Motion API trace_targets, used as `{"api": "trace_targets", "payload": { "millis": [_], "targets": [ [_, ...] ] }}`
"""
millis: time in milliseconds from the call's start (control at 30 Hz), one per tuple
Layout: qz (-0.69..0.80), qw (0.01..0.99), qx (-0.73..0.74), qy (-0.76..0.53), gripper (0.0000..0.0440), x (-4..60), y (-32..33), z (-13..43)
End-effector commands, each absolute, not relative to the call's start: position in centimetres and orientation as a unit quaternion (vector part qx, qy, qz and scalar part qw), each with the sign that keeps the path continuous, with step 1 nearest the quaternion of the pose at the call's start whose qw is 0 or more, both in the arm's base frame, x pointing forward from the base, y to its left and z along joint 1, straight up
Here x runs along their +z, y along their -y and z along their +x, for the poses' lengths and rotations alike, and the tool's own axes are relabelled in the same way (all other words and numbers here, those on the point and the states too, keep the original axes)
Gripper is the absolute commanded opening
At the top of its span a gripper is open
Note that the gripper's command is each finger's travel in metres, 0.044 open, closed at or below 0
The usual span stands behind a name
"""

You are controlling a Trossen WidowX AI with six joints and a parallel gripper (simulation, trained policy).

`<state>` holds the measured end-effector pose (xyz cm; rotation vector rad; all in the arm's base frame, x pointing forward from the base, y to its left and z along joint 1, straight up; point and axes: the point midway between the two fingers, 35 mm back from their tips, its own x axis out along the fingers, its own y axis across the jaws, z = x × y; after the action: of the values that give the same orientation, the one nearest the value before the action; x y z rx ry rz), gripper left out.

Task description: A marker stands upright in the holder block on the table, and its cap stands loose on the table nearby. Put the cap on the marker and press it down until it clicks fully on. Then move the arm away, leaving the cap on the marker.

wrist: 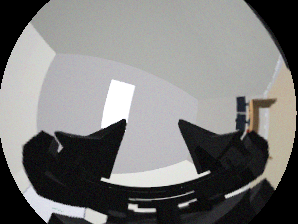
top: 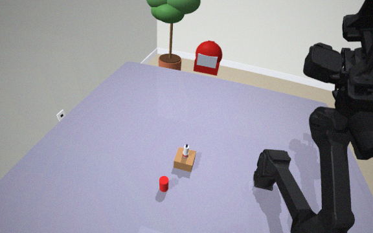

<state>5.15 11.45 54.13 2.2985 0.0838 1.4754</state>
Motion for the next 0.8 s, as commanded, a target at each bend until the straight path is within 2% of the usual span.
{"api": "trace_targets", "payload": {
  "millis": [0, 167, 233, 767],
  "targets": [
    [0.826, 0.198, 0.527, -0.027, 0.0375, 54.2, -11.2, 5.2],
    [0.836, 0.171, 0.522, -0.021, 0.0256, 54.7, -10.3, 5.3],
    [0.84, 0.16, 0.519, -0.018, 0.0229, 54.8, -9.9, 5.3],
    [0.877, 0.091, 0.472, 0.022, 0.0278, 55.4, -6.6, 6.6]
  ]
}}
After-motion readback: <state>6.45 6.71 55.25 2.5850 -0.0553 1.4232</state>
